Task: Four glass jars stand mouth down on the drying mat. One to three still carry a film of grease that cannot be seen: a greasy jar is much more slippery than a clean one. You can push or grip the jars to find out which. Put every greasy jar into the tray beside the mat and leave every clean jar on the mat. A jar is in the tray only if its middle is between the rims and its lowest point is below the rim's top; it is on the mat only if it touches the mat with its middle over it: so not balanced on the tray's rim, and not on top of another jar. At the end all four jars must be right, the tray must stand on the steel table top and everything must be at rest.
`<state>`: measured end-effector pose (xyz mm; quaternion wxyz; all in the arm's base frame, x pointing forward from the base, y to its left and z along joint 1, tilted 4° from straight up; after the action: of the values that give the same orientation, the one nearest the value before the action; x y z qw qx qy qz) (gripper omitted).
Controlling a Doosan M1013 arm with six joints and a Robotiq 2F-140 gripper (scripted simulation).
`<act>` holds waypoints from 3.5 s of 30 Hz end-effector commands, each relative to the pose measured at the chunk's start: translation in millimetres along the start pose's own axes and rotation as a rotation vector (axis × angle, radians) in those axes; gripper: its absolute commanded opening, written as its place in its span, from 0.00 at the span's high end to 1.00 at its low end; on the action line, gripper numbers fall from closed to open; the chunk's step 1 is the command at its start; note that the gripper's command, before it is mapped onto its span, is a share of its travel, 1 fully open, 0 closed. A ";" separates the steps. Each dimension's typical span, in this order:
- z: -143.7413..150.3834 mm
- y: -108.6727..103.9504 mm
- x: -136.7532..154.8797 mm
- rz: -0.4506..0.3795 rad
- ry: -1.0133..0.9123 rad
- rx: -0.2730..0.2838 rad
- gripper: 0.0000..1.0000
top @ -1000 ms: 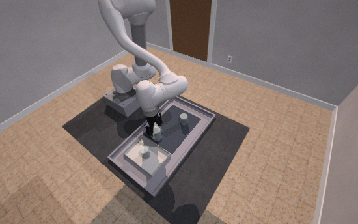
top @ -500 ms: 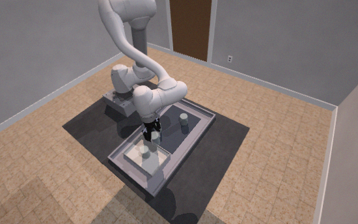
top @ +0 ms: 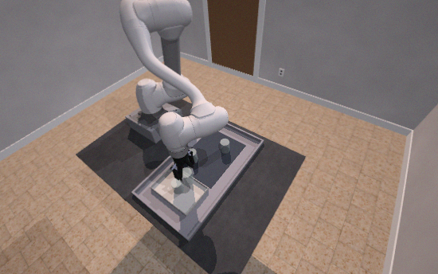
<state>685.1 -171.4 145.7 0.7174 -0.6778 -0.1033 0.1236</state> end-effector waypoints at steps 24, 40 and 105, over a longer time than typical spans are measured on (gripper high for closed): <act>-26.3 28.7 8.9 0.000 0.000 0.000 1.00; -26.3 65.5 8.9 0.000 0.000 0.000 1.00; -26.3 143.0 8.9 0.000 0.000 0.000 0.00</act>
<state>696.5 -186.2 1.0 0.7174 -0.6778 -0.1033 0.1237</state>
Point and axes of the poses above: the point where the finger pads meet when closed, its own y axis out along the fingers, its own z axis across the jaws, x = y × z, the point moved 8 cm from there along -y, back along the fingers, and after that the axes turned 7 degrees about -y, right-handed, at the moved point
